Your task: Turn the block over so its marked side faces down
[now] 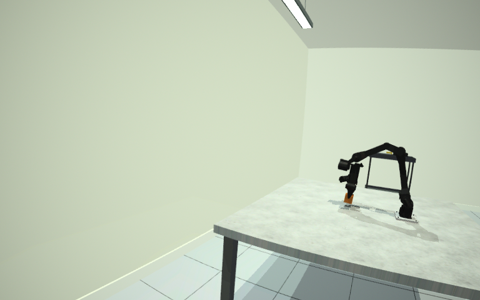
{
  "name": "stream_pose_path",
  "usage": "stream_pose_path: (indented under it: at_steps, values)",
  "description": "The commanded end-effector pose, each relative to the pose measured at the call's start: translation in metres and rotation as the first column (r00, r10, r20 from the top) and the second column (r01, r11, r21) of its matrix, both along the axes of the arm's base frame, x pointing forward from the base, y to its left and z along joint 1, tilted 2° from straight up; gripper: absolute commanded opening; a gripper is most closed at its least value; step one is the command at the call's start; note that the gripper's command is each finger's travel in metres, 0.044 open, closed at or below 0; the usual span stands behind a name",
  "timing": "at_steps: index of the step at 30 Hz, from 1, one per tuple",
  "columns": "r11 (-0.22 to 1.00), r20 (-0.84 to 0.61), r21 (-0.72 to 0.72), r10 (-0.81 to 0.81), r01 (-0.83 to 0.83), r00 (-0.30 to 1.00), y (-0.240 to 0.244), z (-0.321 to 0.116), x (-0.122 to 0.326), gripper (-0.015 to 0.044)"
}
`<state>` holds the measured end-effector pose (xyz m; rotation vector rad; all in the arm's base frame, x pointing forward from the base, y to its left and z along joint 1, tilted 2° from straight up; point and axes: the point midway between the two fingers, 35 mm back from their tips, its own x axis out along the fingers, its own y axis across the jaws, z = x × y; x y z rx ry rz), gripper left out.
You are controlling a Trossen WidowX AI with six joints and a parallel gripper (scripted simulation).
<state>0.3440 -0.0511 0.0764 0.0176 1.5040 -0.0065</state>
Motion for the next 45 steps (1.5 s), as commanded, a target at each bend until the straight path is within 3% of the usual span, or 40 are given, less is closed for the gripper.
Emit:
stream_pose_path:
  at_steps: [1,25,31,45]
  values:
    - [1.0,0.051,0.005,-0.002,0.002,0.999,0.001,0.0,-0.001,0.0]
    - [1.0,0.416,-0.002,-0.002,0.003,0.909,0.001,-0.004,-0.006,0.0]
    - [1.0,0.446,-0.003,-0.002,0.004,0.895,0.001,-0.005,-0.006,0.0]
    - [1.0,0.636,-0.001,-0.01,0.013,0.772,-0.002,-0.029,0.005,0.0]
